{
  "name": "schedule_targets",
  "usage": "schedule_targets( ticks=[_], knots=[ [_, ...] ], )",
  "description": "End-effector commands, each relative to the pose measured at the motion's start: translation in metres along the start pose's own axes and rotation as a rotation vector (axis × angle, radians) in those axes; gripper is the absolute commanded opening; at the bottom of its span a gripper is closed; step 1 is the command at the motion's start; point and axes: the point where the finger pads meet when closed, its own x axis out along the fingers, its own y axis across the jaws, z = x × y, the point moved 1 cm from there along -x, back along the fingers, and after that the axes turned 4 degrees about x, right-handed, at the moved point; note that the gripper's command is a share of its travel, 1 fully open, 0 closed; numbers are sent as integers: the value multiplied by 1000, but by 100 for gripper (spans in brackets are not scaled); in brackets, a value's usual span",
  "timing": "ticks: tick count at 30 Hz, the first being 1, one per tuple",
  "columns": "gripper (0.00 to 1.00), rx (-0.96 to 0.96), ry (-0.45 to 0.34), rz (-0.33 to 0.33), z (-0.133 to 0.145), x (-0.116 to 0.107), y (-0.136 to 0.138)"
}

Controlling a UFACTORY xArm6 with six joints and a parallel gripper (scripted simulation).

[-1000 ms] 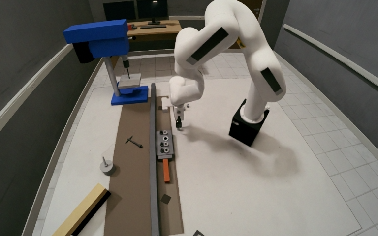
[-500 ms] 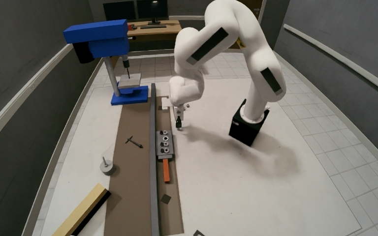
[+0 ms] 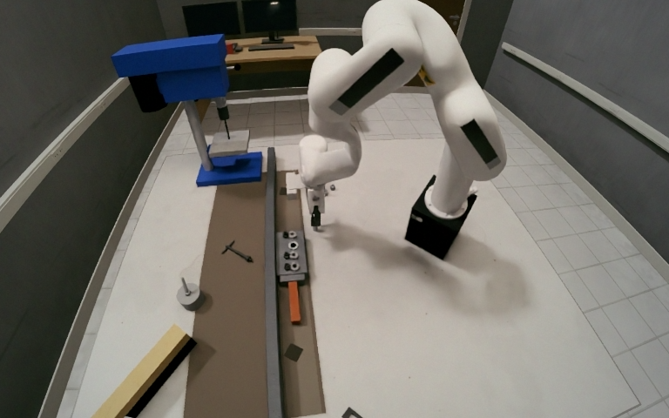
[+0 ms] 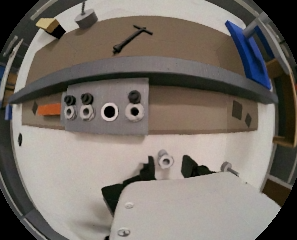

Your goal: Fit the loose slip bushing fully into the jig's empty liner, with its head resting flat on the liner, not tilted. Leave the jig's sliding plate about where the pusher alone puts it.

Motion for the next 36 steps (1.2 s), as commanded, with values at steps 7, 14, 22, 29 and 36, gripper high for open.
schedule_targets(
  ticks=[7, 14, 22, 29, 36],
  knots=[
    [50, 0, 3, 1, -1, -1, 0],
    [50, 0, 3, 1, -1, 1, 0],
    [50, 0, 3, 1, -1, 6, 0],
    [50, 0, 3, 1, -1, 10, 0],
    [50, 0, 3, 1, -1, 15, 0]
  ],
)
